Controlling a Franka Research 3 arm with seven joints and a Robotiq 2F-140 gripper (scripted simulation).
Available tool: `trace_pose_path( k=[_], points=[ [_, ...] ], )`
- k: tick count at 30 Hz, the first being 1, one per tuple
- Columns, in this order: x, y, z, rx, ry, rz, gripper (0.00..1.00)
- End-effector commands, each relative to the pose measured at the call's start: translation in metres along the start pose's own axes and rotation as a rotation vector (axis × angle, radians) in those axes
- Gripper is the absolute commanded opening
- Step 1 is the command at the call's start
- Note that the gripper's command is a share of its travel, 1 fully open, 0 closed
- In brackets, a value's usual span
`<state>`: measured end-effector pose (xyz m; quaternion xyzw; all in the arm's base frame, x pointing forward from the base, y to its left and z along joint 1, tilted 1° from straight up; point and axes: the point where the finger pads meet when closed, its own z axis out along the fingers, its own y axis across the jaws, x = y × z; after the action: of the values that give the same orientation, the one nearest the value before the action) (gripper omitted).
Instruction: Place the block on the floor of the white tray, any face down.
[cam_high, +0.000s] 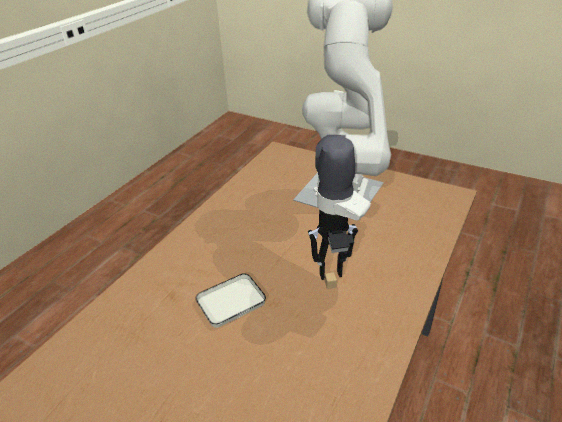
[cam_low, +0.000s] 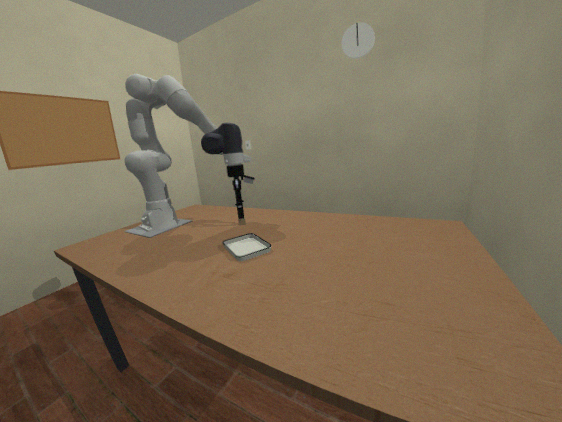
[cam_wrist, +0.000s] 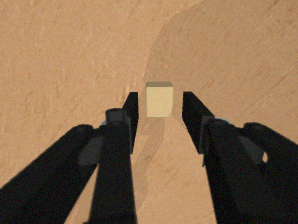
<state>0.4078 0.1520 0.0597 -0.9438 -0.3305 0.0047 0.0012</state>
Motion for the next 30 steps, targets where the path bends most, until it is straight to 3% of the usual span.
trace_pose_path(
  k=[1,15,30],
  points=[
    [0.001,0.000,0.006,0.001,0.003,-0.001,0.36],
    [0.001,0.000,0.031,0.001,0.003,-0.001,0.36],
    [0.001,0.000,0.032,0.001,0.003,-0.001,0.36]
  ],
)
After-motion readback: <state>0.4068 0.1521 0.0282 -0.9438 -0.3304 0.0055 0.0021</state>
